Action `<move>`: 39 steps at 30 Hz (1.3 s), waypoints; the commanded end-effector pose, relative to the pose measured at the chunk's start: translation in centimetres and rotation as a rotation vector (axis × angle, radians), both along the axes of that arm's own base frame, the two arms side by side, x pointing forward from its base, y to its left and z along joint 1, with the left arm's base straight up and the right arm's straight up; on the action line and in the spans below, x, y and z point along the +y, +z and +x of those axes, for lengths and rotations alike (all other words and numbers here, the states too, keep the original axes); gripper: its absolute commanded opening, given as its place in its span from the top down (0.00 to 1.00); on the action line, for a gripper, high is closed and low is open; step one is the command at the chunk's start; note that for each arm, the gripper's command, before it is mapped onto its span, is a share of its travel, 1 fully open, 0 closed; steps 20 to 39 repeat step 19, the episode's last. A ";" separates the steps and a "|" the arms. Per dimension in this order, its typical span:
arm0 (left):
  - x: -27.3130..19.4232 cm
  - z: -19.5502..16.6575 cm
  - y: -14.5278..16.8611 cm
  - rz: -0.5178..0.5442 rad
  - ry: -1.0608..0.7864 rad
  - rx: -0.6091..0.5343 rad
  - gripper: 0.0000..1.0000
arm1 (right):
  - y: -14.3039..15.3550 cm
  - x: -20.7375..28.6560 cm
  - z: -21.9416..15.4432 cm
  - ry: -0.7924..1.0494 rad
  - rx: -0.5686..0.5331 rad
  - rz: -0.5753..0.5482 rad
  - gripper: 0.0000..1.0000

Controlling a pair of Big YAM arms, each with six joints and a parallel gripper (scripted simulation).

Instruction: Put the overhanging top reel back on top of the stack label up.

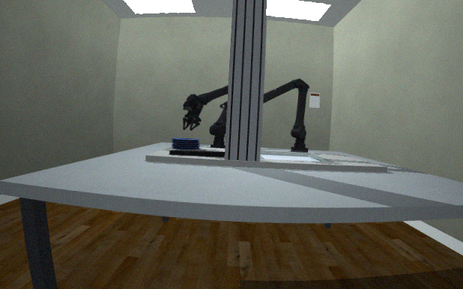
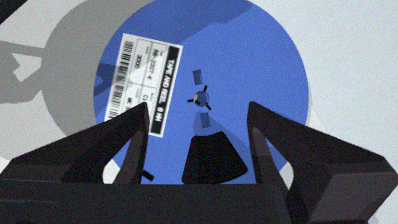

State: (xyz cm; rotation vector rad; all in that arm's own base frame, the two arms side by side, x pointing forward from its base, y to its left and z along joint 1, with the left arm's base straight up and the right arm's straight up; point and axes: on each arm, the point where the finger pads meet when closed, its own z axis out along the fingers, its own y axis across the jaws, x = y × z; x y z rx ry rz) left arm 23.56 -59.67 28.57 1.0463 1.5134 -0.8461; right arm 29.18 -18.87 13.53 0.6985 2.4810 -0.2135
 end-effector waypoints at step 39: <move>-0.6 0.1 2.3 -0.053 0.000 -0.005 0.00 | 3.0 -1.2 1.4 -0.031 -0.081 -0.047 0.40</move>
